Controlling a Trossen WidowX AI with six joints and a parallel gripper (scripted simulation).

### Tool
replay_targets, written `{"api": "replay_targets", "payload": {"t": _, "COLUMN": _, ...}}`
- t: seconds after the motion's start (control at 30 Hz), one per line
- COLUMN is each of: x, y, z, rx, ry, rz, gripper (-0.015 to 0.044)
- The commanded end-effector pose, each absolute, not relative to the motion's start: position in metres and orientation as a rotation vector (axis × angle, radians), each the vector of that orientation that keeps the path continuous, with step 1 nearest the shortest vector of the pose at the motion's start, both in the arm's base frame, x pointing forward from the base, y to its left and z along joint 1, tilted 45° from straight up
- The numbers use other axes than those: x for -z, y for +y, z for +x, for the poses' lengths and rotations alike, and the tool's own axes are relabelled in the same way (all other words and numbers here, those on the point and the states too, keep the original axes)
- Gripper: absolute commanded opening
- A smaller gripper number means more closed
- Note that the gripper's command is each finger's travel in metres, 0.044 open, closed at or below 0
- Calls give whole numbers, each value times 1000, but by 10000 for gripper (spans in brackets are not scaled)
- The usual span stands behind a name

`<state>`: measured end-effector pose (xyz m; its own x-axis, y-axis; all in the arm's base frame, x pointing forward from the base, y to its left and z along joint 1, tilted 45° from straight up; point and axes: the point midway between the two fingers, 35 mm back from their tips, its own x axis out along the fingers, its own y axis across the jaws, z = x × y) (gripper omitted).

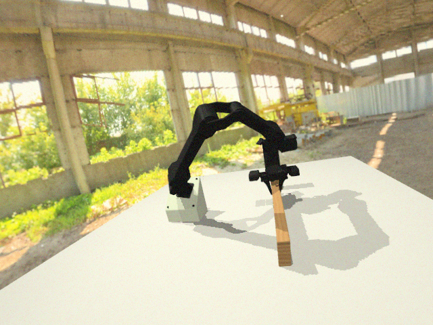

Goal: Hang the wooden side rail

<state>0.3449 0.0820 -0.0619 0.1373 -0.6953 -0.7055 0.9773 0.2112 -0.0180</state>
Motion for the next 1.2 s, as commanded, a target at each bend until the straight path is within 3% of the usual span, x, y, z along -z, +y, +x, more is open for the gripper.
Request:
{"api": "replay_targets", "payload": {"t": 0.0, "x": 58, "y": 89, "z": 347, "rx": 1274, "ry": 665, "rz": 530, "gripper": 0}}
{"api": "replay_targets", "payload": {"t": 1.17, "x": 54, "y": 93, "z": 346, "rx": 1274, "ry": 665, "rz": 531, "gripper": 0}}
